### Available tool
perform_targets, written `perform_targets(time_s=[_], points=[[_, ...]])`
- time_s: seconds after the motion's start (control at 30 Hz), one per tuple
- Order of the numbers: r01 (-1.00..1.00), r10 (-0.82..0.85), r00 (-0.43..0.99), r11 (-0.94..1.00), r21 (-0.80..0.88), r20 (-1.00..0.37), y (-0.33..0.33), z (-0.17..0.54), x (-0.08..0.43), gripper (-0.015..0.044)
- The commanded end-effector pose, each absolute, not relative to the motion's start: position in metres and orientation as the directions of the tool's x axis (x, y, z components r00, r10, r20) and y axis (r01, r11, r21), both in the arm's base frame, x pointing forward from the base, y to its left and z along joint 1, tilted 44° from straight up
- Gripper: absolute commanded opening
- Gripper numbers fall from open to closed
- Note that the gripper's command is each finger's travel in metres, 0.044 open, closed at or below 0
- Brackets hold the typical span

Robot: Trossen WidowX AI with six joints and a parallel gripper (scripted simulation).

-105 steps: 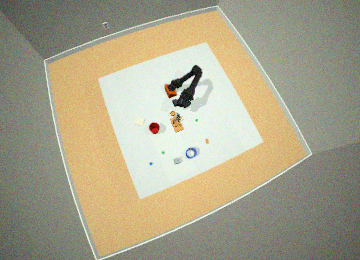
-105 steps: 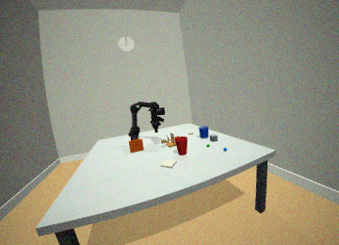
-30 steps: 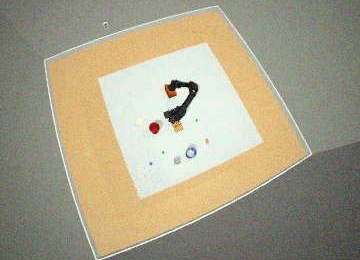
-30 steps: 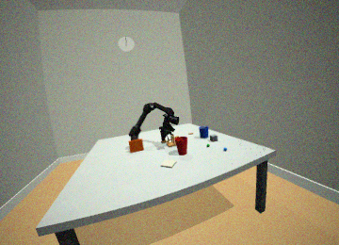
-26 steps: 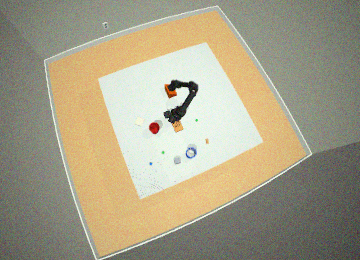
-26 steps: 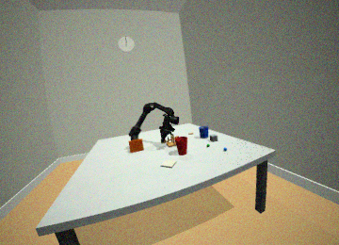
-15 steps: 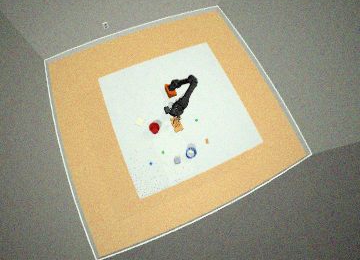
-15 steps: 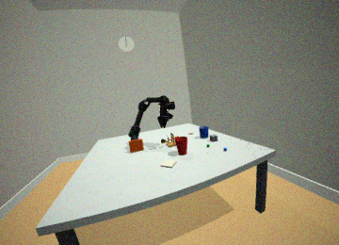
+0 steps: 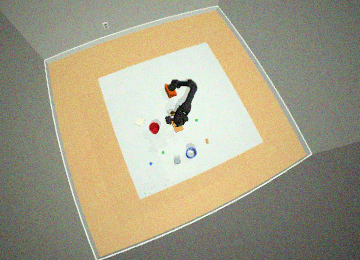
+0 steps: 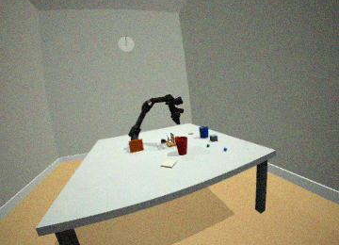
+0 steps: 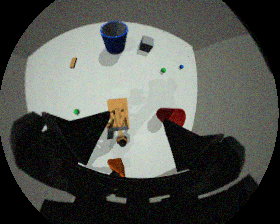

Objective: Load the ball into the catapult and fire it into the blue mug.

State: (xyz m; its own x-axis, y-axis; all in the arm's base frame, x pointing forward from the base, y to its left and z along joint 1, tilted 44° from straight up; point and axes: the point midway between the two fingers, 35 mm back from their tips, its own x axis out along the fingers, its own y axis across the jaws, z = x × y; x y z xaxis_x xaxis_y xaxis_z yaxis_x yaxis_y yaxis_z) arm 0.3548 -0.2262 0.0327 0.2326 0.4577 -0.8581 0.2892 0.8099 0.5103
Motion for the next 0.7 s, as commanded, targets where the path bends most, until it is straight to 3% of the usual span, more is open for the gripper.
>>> perform_targets(time_s=[0.0, 0.47, 0.67], points=[[0.325, 0.428, 0.326, 0.787, 0.525, -0.843, -0.238, 0.039, 0.383, 0.0440], [0.326, 0.344, 0.688, 0.640, 0.695, -0.639, -0.271, 0.102, 0.499, 0.0440], [0.283, 0.346, 0.756, 0.592, 0.754, -0.556, -0.273, 0.126, 0.524, 0.0440]])
